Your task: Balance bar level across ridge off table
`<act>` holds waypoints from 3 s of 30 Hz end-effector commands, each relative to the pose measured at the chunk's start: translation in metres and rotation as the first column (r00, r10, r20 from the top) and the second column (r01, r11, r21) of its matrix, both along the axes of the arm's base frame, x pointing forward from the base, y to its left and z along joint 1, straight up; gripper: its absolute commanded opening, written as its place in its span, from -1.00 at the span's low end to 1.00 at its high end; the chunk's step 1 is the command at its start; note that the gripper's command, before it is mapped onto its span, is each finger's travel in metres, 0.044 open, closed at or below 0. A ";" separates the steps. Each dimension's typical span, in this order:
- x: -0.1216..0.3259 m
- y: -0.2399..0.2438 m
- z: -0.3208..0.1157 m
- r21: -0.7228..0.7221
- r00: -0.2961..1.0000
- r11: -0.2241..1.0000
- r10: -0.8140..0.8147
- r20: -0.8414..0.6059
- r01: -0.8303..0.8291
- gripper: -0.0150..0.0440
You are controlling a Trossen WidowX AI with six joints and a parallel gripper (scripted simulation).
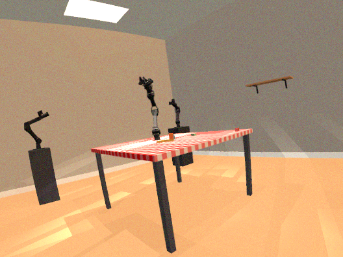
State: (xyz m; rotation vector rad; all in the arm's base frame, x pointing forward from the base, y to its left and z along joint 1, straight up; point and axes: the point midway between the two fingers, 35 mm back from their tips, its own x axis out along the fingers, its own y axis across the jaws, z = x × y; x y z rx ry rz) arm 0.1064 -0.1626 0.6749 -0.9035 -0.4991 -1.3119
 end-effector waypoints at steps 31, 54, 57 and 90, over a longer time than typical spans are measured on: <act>0.181 -0.081 -0.177 0.758 0.807 0.362 0.476 0.351 -0.543 0.58; 0.238 -0.060 -0.327 0.788 0.817 -0.315 0.065 0.573 -0.528 0.58; 0.241 -0.054 -0.347 0.765 0.831 -0.381 -0.020 0.555 -0.520 0.58; 0.198 0.036 -0.497 0.594 0.609 -0.584 -0.770 -0.189 -0.554 0.58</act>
